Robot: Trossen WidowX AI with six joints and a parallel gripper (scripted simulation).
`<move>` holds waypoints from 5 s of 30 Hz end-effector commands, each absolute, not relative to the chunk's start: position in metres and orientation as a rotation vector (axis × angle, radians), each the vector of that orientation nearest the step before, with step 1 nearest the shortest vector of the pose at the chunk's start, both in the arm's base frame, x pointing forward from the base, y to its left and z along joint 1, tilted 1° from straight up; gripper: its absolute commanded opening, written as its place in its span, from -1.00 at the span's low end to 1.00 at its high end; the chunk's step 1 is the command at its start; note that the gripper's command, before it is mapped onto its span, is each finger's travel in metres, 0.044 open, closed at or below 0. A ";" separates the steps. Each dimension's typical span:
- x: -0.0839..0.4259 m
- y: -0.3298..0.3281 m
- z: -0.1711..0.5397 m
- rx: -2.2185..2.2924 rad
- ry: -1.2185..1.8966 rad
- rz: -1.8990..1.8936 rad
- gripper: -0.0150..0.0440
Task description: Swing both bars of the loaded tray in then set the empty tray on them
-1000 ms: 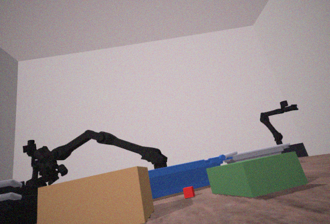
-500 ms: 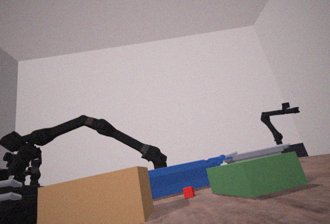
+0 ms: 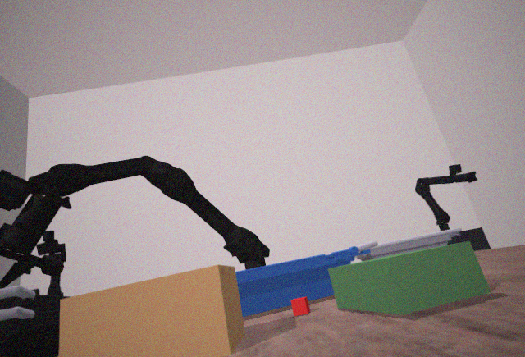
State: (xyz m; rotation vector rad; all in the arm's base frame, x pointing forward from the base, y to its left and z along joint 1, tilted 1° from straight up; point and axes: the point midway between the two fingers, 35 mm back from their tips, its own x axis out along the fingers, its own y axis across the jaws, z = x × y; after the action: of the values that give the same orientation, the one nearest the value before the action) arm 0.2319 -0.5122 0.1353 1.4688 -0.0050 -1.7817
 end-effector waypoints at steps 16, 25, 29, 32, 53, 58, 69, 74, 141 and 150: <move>0.391 -0.244 0.115 2.116 0.125 -1.963 -0.21; 0.399 -0.190 0.113 2.157 0.152 -2.083 -0.21; 0.399 -0.191 0.111 2.157 0.152 -2.083 -0.21; 0.400 -0.191 0.105 2.157 0.152 -2.083 -0.21; 0.401 -0.190 0.057 2.157 0.152 -2.083 -0.21; 0.398 -0.178 0.077 2.157 0.153 -2.083 -0.21; 0.392 -0.147 0.086 2.158 0.156 -2.084 -0.21; 0.390 -0.131 0.079 2.159 0.157 -2.085 -0.21; 0.403 -0.037 0.145 1.554 0.929 -1.509 -0.21; 0.401 0.046 0.129 0.854 1.367 -0.830 -0.21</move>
State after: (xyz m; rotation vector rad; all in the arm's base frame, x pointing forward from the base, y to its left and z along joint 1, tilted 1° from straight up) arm 0.4073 -0.0144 0.1459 1.3840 1.0668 -1.3202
